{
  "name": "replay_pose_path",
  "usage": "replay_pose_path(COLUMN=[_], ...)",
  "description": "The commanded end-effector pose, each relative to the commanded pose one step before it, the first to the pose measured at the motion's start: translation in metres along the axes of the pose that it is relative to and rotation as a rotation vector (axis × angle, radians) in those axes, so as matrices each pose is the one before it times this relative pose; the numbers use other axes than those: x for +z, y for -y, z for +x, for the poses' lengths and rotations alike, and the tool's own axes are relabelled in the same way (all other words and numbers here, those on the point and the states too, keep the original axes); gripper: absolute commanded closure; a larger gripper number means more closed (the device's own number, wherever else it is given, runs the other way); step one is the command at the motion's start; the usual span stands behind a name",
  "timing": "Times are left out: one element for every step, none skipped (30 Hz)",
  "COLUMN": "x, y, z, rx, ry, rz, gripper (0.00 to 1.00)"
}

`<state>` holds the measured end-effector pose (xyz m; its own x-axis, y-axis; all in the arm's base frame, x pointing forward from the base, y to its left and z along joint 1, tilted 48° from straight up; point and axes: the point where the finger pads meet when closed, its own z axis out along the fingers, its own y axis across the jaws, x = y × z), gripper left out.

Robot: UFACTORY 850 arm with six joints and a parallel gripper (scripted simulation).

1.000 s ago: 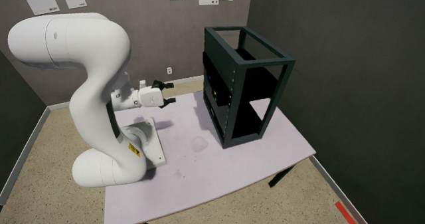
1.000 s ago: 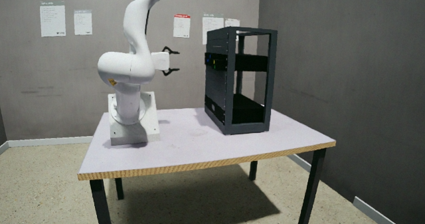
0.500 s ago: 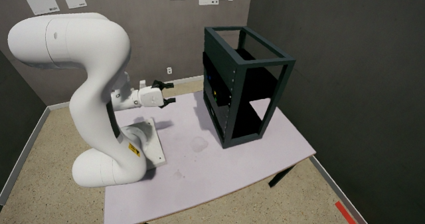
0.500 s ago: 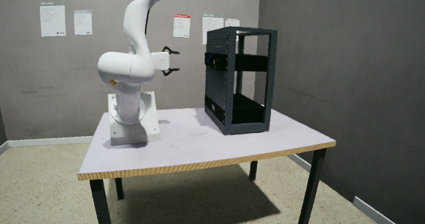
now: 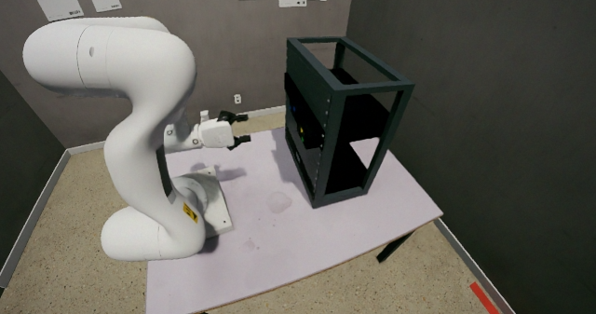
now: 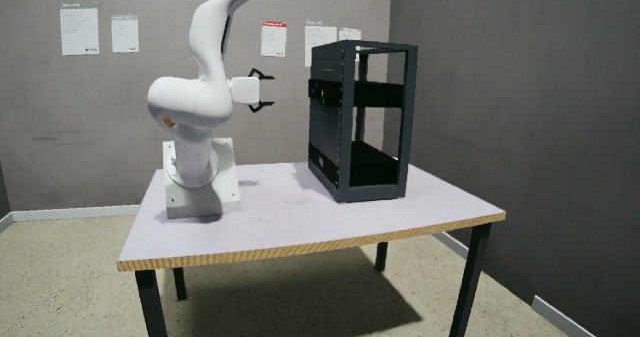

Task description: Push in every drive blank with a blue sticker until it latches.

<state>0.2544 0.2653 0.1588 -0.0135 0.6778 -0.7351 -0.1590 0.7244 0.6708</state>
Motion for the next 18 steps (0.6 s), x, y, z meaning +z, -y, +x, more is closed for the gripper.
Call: replay_pose_path(x=[0.0157,0.00474,0.00501,0.00522,0.0054,0.00554,0.00566,0.00574,0.00579,0.0058,0.00577,0.0,0.0,0.00571,0.00561,0.00546,0.00528,0.00505], y=[-0.00567,-0.00155,-0.00164,-0.00171,-0.00177,-0.00182,-0.00185,-0.00188,-0.00189,-0.0019,-0.00189,0.0,0.0,-0.00187,-0.00184,-0.00179,-0.00173,-0.00165], z=[0.00028,-0.00006,-0.00006,-0.00007,-0.00006,-0.00006,-0.00007,-0.00007,-0.00008,-0.00007,-0.00006,0.0,0.0,-0.00007,-0.00007,-0.00007,-0.00007,-0.00006], rx=[0.00156,0.0,0.0,0.0,0.0,0.0,0.0,0.0,0.0,0.0,0.0,0.0,0.0,0.0,0.0,0.0,0.0,0.0], ry=[-0.00036,0.0,0.0,0.00001,-0.00001,-0.00001,0.0,0.0,0.00001,0.0,-0.00001,0.0,0.0,0.0,0.00001,0.00001,0.00001,0.0], rz=[-0.00049,0.0,0.0,-0.00001,0.00001,0.00001,0.00001,0.0,-0.00002,0.0,0.00001,0.0,0.0,0.0,-0.00001,-0.00001,-0.00001,0.00001], gripper=[0.0,0.0,0.0,0.0,0.0,0.0,0.0,0.0,0.0,0.0,0.0,0.0,0.0,0.0,0.0,0.0,0.0,0.0])
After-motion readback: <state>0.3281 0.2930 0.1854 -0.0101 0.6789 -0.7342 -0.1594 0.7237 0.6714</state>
